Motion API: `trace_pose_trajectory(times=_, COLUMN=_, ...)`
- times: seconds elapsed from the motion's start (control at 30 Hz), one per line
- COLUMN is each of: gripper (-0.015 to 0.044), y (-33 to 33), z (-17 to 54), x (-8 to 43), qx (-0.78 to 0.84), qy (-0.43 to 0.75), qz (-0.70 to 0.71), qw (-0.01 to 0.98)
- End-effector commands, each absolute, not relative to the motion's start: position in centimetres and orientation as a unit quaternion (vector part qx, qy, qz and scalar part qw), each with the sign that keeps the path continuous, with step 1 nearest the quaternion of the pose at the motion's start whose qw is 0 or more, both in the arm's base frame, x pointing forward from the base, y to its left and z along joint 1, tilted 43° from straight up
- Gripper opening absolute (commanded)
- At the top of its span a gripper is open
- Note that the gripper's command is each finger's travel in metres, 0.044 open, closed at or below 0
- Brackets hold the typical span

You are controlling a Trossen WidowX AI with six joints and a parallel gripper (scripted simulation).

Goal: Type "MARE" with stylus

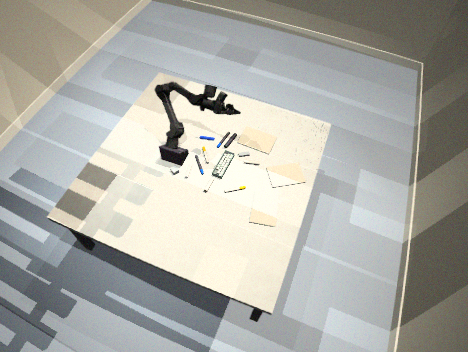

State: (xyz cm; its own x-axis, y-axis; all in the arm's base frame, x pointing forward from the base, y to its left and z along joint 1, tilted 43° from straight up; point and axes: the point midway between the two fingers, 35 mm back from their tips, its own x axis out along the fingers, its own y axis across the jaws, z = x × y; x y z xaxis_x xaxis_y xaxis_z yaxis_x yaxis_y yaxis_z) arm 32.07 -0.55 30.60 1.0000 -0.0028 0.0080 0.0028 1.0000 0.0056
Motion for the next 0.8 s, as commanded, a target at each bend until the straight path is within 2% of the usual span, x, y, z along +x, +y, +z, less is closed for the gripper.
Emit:
trace_pose_trajectory(times=0.0, gripper=0.0414, y=-0.4, z=30.4, x=32.2, qx=0.003, qy=0.002, qz=0.002, qw=1.000)
trace_pose_trajectory(times=0.27, gripper=0.0204, y=4.3, z=20.6, x=35.7, qx=0.027, qy=0.258, qz=0.133, qw=0.957)
trace_pose_trajectory(times=0.53, gripper=0.0000, y=9.6, z=11.2, x=33.8, qx=0.114, qy=0.521, qz=0.252, qw=0.808)
trace_pose_trajectory(times=0.77, gripper=0.0000, y=13.1, z=7.2, x=30.5, qx=0.216, qy=0.680, qz=0.295, qw=0.636)
